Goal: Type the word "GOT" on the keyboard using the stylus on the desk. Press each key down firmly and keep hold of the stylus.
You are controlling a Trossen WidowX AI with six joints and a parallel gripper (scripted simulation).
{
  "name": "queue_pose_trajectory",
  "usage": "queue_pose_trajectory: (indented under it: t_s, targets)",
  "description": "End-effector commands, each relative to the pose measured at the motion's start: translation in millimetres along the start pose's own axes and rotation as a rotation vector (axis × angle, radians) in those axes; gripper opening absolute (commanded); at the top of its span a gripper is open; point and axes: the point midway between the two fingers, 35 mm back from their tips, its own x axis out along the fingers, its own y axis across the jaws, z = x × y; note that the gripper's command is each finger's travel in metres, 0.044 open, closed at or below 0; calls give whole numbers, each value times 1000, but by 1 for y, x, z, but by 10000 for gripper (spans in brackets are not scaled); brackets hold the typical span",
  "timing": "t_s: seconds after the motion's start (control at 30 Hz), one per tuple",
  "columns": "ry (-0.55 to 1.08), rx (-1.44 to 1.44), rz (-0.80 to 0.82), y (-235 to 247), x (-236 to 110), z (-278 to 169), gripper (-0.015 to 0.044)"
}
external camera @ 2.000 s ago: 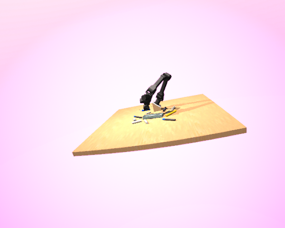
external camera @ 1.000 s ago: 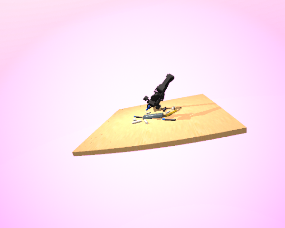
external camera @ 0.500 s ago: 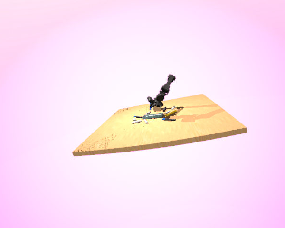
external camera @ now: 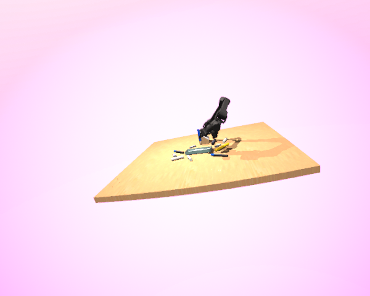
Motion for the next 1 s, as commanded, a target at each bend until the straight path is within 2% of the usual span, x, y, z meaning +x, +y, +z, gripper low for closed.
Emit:
queue_pose_trajectory:
  t_s: [0.0,0.3,0.57,0.83,0.93,0.97]
  targets:
    - [20,-164,-32,-1,-14,4,0]
    - [20,-171,-32,-1,-14,5,0]
    - [19,-172,-32,3,3,32,0]
    - [19,-172,-32,3,4,33,0]
    - [19,-172,-32,4,6,35,79]
    - [19,-172,-32,4,6,35,81]
